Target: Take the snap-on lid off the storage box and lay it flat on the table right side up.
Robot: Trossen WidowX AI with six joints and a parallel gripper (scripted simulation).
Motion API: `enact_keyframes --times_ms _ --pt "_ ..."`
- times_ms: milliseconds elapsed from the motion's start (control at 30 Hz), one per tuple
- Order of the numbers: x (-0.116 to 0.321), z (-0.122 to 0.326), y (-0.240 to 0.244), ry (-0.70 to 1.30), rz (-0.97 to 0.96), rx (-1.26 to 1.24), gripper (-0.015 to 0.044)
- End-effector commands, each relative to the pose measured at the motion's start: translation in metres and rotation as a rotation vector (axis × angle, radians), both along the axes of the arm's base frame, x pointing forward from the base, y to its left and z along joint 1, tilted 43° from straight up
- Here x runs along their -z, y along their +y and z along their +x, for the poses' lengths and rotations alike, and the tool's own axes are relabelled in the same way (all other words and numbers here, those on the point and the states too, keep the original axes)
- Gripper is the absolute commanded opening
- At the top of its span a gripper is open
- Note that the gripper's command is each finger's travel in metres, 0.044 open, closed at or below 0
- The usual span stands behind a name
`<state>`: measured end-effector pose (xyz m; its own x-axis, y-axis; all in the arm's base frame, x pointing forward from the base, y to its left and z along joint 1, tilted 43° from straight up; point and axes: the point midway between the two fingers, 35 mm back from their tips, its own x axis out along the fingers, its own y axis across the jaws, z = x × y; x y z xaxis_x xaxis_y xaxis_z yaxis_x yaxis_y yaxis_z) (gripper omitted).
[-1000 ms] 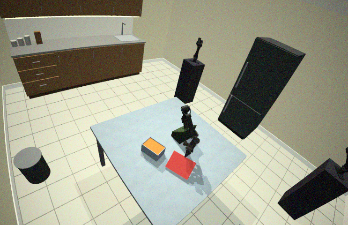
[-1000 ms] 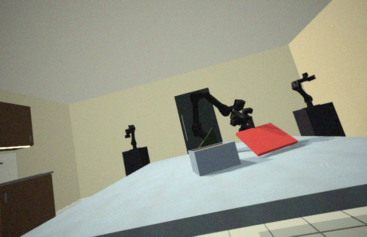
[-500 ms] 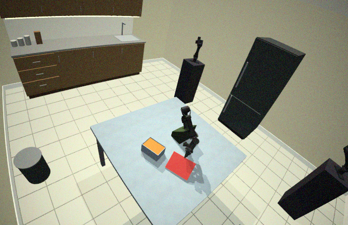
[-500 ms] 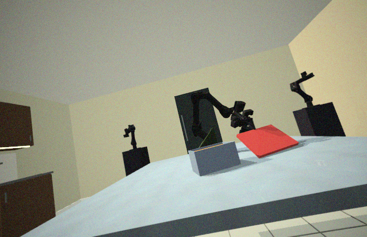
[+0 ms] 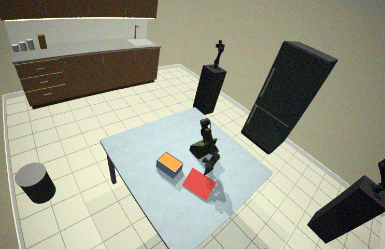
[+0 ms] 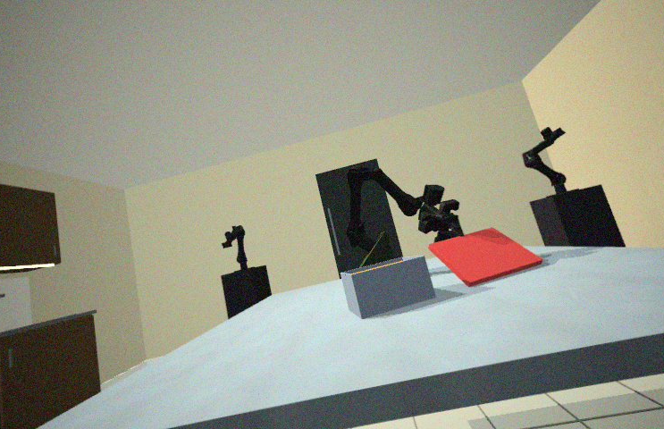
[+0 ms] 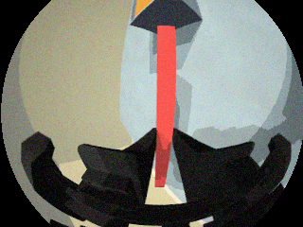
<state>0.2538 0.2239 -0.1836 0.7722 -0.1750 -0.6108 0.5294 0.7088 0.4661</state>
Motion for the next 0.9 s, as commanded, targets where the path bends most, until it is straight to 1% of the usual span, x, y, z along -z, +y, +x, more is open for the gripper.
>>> enact_keyframes --times_ms 0,867 --pt "0.005 0.0 -0.005 0.008 -0.003 0.005 0.0" --pt "0.02 0.002 -0.019 0.007 -0.004 0.005 0.0"
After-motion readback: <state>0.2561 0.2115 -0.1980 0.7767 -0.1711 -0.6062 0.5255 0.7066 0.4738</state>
